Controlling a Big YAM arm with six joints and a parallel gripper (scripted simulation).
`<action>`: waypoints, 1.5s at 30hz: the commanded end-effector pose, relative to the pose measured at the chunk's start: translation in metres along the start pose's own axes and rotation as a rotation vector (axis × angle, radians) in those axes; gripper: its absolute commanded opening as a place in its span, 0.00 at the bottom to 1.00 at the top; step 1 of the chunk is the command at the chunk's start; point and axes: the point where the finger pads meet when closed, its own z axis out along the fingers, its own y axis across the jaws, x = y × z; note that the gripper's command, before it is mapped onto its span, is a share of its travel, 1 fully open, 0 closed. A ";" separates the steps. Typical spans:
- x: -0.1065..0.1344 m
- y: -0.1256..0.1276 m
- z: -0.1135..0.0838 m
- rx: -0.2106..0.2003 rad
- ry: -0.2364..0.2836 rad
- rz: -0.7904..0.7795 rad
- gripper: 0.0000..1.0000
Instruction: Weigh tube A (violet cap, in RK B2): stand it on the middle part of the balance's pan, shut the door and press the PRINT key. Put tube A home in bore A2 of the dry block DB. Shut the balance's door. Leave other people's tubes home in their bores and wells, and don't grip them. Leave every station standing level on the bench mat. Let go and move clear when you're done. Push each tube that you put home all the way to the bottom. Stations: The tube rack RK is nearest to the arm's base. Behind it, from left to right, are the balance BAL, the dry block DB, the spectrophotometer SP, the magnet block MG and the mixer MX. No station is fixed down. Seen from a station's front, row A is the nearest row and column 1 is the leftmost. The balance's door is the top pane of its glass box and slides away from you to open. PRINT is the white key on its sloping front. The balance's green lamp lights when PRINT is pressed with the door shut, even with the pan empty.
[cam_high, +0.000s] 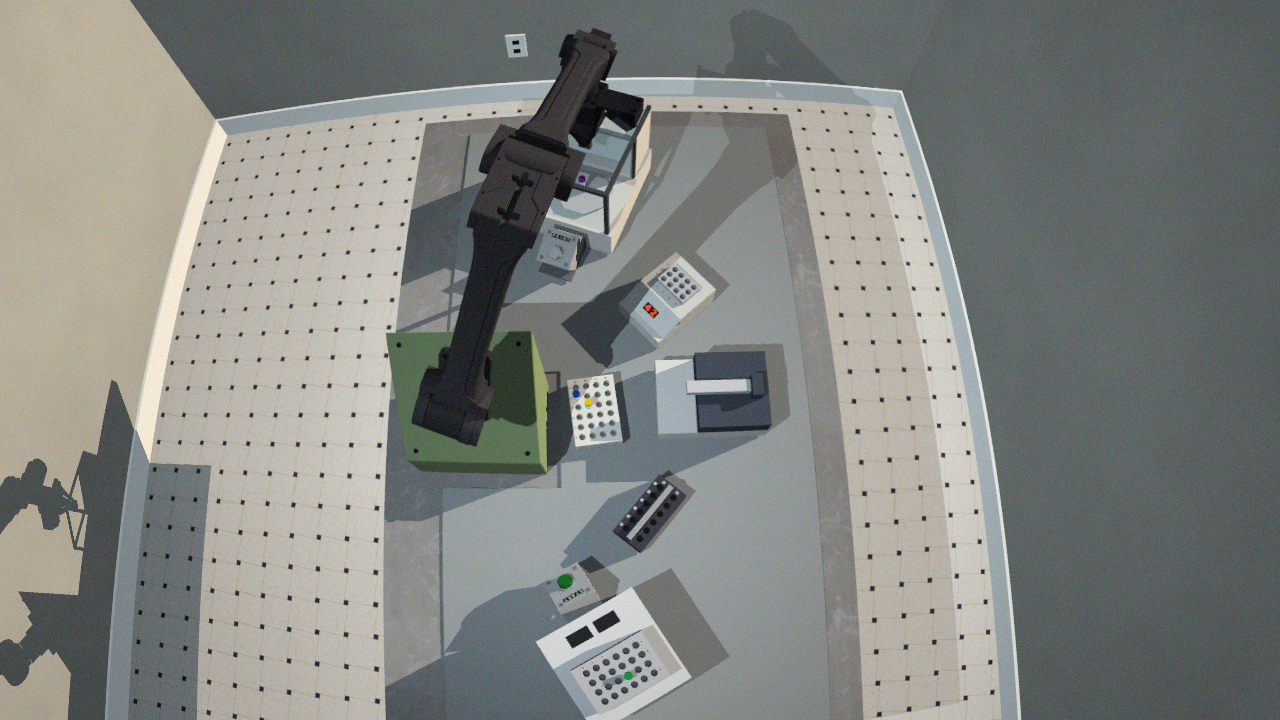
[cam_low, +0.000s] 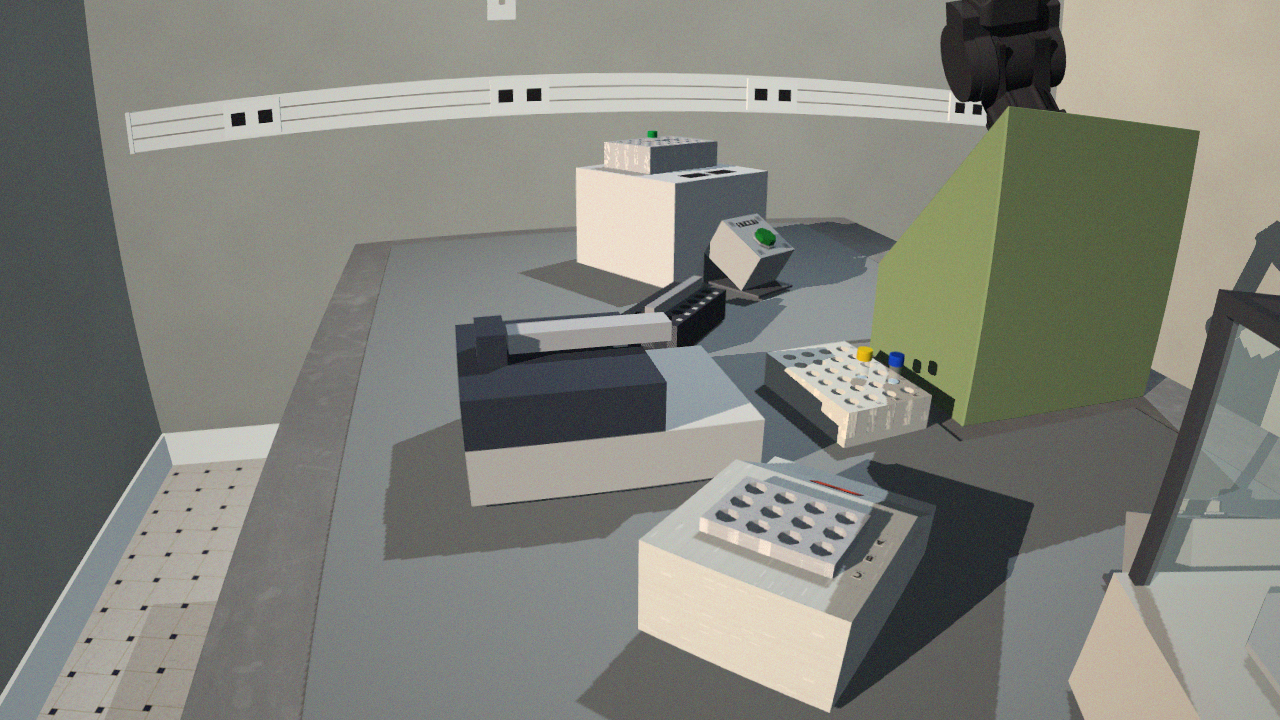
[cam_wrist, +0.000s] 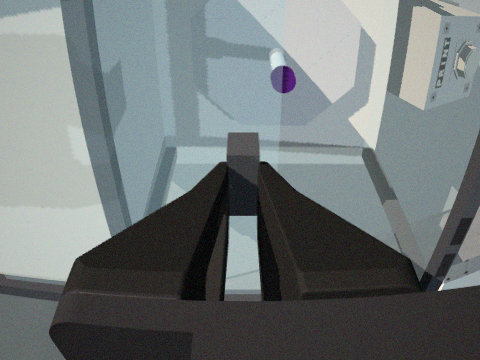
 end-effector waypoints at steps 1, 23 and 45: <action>-0.006 0.022 -0.008 -0.028 0.007 0.003 0.06; -0.006 0.042 -0.008 -0.028 0.007 0.004 0.06; -0.006 0.060 -0.008 -0.028 0.006 0.004 0.06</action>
